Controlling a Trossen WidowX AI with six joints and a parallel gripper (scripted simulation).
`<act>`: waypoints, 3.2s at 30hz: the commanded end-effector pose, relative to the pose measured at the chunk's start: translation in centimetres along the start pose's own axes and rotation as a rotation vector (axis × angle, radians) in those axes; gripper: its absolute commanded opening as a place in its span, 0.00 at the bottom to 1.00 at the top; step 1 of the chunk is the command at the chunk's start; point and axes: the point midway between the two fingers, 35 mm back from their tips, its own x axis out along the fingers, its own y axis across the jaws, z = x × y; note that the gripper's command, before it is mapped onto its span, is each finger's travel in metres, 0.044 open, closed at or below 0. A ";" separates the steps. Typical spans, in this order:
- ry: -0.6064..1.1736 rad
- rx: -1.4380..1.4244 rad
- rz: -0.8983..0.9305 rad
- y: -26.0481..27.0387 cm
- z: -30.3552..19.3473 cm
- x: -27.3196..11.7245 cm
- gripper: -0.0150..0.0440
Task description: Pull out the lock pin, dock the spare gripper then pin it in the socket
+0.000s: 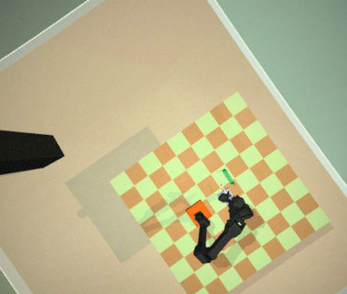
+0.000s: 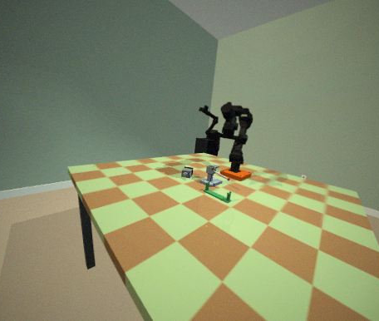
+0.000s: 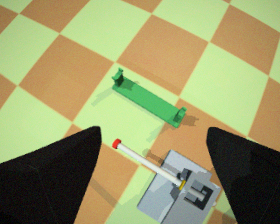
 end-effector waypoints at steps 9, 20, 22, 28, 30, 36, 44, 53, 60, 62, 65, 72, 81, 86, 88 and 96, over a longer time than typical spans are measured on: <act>0.525 -1.001 0.337 1.8 -0.3 2.5 0.76; 0.525 -1.001 0.337 1.8 -0.3 2.5 0.76; 0.525 -1.000 0.338 1.8 -0.6 3.0 0.76; 0.523 -0.990 0.344 1.9 -3.3 7.0 0.76; 0.523 -0.987 0.346 1.9 -4.4 8.1 0.76; 0.523 -0.987 0.346 2.1 -4.7 8.6 0.76; 0.523 -0.987 0.346 2.2 -5.3 9.7 0.76; 0.523 -0.987 0.346 2.3 -6.1 11.0 0.76; 0.523 -0.987 0.346 2.4 -6.8 11.9 0.76; 0.523 -0.987 0.346 2.4 -7.0 12.2 0.76; 0.523 -0.987 0.346 2.5 -7.3 12.5 0.76; 0.523 -0.987 0.346 2.6 -7.8 13.2 0.76; 0.523 -0.987 0.346 2.6 -7.8 13.2 0.63; 0.523 -0.987 0.346 2.6 -7.8 13.2 0.41; 0.523 -0.987 0.346 2.6 -7.8 13.2 0.32; 0.523 -0.987 0.346 2.5 -7.8 13.2 0.25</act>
